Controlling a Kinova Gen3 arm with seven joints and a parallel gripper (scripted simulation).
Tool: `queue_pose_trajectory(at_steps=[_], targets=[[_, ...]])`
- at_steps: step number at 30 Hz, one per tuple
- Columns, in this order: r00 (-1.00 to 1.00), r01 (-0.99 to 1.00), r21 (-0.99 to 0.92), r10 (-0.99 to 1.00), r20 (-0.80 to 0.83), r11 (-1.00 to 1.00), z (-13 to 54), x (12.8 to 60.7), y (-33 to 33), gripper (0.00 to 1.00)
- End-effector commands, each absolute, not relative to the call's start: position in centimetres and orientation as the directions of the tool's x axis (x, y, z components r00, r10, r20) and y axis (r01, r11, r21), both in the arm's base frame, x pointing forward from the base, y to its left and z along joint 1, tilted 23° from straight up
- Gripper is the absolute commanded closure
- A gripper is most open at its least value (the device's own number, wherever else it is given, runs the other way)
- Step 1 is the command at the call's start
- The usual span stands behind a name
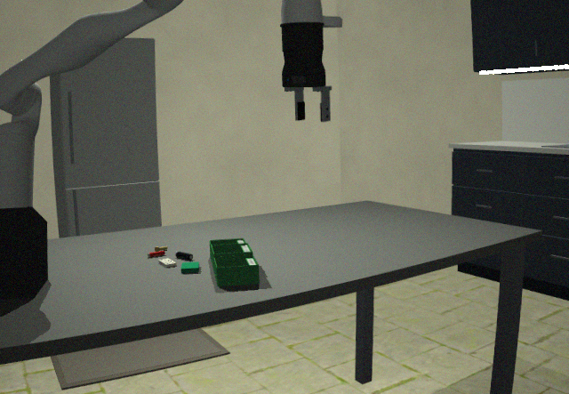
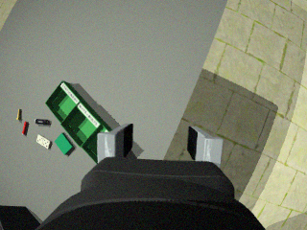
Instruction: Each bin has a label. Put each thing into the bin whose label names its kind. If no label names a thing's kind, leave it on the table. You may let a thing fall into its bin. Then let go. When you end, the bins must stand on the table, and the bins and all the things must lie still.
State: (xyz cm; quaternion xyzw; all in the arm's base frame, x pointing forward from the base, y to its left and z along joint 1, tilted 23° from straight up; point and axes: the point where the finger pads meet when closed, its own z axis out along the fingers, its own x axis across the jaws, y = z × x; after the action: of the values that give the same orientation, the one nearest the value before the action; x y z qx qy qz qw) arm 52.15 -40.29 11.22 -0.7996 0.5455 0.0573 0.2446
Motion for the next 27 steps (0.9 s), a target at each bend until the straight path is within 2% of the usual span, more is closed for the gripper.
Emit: queue_pose_trajectory(at_steps=[1, 17, 18, 27], targets=[[0.398, -0.9, -0.33, -0.845, -0.356, -0.285, 11.4, 52.1, -40.4, 0.0], [0.398, -0.9, -0.33, -0.845, -0.356, -0.285, 11.4, 52.1, -40.4, 0.0], [0.398, -0.9, -0.33, -0.845, -0.356, -0.285, 10.6, 52.3, -40.1, 0.69], [0.398, -0.9, -0.33, -0.845, -0.356, -0.285, 3.7, 53.2, -37.2, 0.69]])
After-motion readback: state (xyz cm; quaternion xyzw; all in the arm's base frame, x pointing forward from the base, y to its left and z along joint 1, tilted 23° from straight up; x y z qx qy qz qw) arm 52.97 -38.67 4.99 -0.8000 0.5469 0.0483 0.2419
